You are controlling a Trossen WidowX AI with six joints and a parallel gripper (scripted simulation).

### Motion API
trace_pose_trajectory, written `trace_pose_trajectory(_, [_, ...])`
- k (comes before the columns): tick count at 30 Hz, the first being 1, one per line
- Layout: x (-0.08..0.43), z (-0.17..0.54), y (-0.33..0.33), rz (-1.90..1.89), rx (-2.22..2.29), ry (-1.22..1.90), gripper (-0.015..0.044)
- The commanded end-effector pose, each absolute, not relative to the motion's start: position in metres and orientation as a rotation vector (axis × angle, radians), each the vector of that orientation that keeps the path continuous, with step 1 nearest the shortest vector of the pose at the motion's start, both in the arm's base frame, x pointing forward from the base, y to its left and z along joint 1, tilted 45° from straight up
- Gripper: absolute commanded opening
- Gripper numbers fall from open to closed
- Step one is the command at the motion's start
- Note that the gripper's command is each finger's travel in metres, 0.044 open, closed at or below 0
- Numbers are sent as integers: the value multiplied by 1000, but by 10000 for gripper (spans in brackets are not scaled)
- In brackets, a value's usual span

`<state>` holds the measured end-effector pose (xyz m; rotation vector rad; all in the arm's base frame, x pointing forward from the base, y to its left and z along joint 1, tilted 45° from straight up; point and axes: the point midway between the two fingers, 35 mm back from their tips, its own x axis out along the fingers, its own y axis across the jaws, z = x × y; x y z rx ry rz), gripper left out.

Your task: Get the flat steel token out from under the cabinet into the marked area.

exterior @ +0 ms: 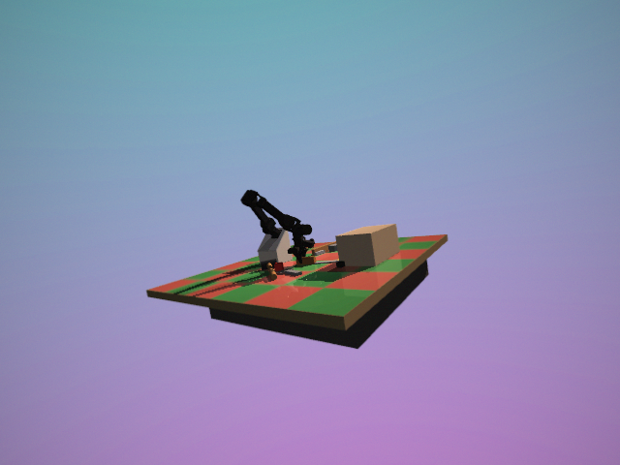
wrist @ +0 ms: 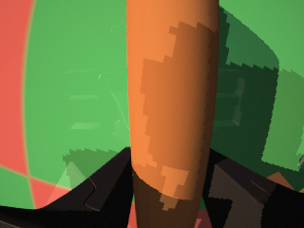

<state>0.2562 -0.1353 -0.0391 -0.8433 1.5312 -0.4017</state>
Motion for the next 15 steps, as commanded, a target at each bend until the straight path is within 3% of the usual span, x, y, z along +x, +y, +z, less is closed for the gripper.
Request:
trace_pose_trajectory(1, [247,-39,-137,-395,-844,1541,0])
trace_pose_trajectory(15, [239,-35,-142,-399,-844,1536,0])
